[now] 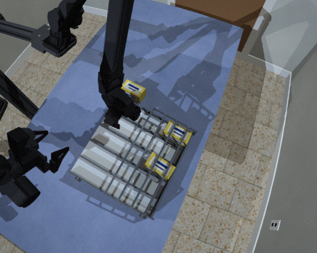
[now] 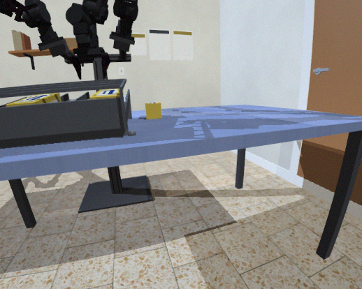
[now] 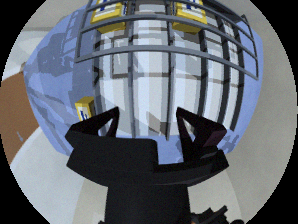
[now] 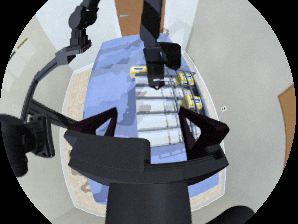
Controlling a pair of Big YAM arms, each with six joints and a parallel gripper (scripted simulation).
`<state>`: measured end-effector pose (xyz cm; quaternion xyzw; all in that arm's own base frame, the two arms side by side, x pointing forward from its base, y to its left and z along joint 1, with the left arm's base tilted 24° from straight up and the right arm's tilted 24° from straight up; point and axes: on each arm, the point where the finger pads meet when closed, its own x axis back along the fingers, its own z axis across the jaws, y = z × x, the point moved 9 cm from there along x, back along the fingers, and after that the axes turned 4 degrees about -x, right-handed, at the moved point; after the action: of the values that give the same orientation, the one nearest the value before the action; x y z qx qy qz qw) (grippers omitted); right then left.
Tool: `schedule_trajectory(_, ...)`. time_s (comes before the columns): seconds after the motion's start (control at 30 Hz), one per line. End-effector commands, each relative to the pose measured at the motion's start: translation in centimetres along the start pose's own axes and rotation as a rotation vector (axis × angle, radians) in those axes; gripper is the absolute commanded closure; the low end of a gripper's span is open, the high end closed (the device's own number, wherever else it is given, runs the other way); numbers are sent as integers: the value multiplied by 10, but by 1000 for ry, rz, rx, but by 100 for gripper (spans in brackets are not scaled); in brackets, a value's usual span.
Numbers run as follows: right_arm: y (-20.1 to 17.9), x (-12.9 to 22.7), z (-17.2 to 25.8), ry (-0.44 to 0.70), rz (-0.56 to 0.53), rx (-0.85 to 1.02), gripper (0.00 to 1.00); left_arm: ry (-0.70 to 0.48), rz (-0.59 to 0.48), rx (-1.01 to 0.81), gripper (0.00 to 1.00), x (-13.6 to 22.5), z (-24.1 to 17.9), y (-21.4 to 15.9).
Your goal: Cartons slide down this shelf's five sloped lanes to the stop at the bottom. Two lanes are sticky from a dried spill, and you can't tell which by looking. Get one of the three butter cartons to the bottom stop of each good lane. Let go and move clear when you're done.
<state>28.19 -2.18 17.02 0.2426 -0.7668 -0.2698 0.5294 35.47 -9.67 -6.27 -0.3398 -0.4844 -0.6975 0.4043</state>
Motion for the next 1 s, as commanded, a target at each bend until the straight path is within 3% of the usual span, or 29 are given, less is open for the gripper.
schedule_trajectory(0.0, 5, 11, -14, -27, 7, 26, 0, -12, -74, -48, 9, -13, 60, 19)
schedule_trajectory(0.2, 0, -15, -9, 1, 1, -29, 0, 13, -103, -59, 9, -30, 122, 15)
schedule_trajectory(0.27, 0, -15, -9, 1, 1, -29, 0, 13, -103, -59, 9, -30, 122, 15)
schedule_trajectory(0.53, -3, -84, -5, 12, 7, -39, 0, 48, -104, -78, 9, -53, 192, -25)
schedule_trajectory(0.73, 1, -122, 3, 13, 1, -26, 0, 23, -62, -88, 9, -69, 208, -85)
schedule_trajectory(0.97, 7, -157, 16, 9, -14, -25, 0, 1, -42, -79, 9, -74, 212, -118)
